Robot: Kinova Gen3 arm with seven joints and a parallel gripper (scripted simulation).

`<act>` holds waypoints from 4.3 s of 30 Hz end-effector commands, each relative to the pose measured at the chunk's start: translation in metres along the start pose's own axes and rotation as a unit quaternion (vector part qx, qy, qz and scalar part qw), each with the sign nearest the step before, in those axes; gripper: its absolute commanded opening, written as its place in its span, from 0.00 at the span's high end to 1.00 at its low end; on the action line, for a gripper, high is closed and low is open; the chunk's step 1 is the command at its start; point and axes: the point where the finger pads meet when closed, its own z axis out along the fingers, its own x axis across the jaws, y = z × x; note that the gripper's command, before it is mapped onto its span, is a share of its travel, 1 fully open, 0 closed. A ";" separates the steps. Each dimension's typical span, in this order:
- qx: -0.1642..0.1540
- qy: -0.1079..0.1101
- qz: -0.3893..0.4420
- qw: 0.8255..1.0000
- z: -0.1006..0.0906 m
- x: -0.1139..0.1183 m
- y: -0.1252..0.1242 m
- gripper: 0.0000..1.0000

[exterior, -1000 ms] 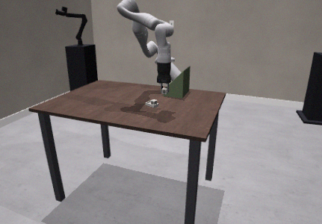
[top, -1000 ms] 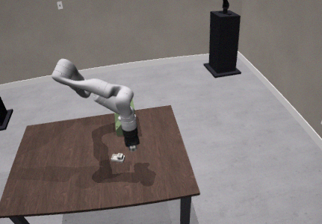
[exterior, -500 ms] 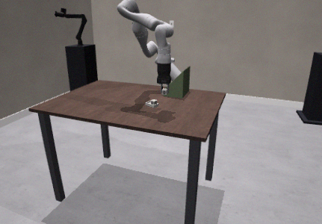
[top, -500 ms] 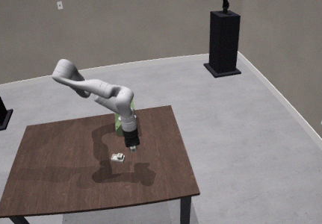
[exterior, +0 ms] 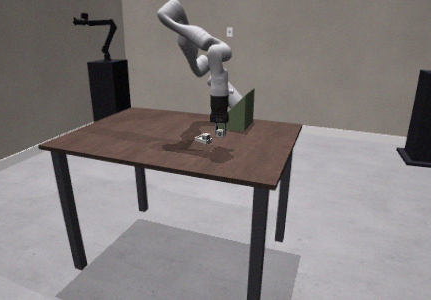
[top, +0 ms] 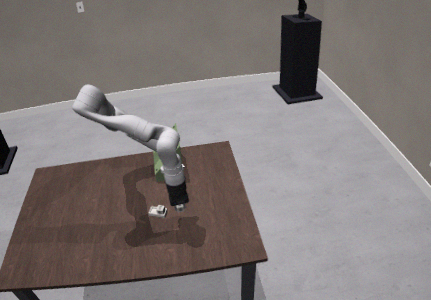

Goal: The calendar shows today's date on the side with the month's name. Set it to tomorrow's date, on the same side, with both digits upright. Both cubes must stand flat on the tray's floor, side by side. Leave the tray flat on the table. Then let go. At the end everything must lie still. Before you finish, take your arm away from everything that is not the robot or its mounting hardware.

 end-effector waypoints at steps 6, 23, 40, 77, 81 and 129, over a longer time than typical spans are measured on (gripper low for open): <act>0.008 -0.004 -0.002 1.000 0.029 -0.001 -0.006 0.43; 0.008 -0.004 -0.002 1.000 0.046 -0.001 -0.006 0.43; 0.008 -0.004 -0.002 1.000 0.046 -0.001 -0.006 0.43; 0.008 -0.004 -0.002 1.000 0.046 0.000 -0.006 0.43; 0.008 -0.004 -0.002 1.000 0.046 0.000 -0.006 0.43; 0.008 -0.004 -0.002 1.000 0.050 0.000 -0.006 0.43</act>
